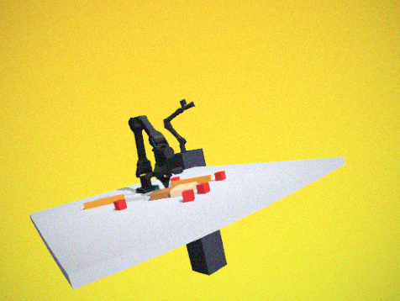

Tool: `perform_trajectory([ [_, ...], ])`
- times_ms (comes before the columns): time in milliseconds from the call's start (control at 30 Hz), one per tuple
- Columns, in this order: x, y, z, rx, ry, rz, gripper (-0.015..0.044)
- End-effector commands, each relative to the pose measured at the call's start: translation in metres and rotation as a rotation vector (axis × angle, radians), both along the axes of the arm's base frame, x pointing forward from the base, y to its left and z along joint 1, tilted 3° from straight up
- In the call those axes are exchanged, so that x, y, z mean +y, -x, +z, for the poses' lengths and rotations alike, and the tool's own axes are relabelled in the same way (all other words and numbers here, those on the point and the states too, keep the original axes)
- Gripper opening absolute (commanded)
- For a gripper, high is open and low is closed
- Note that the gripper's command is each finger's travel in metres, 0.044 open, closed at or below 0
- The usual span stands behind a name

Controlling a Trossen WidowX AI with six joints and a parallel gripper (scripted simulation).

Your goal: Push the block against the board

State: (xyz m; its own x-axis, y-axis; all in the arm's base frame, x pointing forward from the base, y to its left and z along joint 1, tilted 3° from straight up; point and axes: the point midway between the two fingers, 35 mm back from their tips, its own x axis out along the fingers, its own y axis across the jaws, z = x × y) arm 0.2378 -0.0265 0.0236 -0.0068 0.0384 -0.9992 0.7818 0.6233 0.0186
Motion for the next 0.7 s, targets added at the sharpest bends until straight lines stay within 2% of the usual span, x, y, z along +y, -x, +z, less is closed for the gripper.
perform_trajectory([
  [0, 0.001, 0.0, -0.009, -0.007, -0.004, -0.004, 0.0],
  [667, -0.013, -0.012, -0.009, -0.008, -0.003, -0.004, 0.0],
])
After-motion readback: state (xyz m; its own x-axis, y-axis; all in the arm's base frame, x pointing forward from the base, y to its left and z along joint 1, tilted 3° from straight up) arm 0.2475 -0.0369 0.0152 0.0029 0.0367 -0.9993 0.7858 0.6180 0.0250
